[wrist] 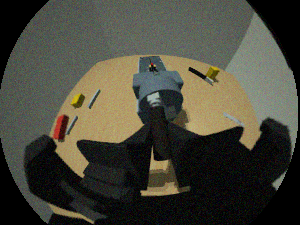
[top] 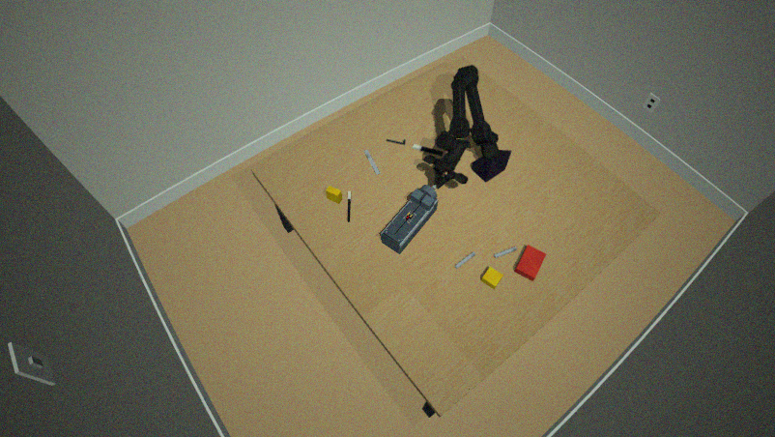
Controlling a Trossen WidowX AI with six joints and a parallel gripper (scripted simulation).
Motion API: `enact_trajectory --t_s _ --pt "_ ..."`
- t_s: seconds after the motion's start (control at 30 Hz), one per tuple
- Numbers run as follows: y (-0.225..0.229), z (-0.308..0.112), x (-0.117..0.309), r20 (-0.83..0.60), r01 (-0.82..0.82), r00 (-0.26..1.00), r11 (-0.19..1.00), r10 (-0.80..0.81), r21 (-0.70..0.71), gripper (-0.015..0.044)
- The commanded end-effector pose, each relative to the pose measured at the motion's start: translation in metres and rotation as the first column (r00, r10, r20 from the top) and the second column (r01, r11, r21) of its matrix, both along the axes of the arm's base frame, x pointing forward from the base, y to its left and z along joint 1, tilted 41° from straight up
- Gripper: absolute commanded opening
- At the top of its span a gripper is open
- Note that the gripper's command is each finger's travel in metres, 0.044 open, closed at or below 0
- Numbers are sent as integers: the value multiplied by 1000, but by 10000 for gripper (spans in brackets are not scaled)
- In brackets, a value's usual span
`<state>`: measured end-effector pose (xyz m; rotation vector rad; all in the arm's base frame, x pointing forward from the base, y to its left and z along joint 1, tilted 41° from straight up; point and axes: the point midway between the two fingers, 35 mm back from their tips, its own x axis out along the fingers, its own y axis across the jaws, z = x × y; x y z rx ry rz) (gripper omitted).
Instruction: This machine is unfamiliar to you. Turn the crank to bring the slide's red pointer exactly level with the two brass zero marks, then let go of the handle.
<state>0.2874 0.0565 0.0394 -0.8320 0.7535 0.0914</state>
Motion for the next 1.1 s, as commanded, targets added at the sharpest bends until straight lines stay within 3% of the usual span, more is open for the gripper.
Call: enact_trajectory --t_s 0.0,1.07 --pt "3 -8 -3 -23 -16 1000 1000 16 3 0" --pt "0 -27 -4 -23 -16 1000 1000 16 3 0"
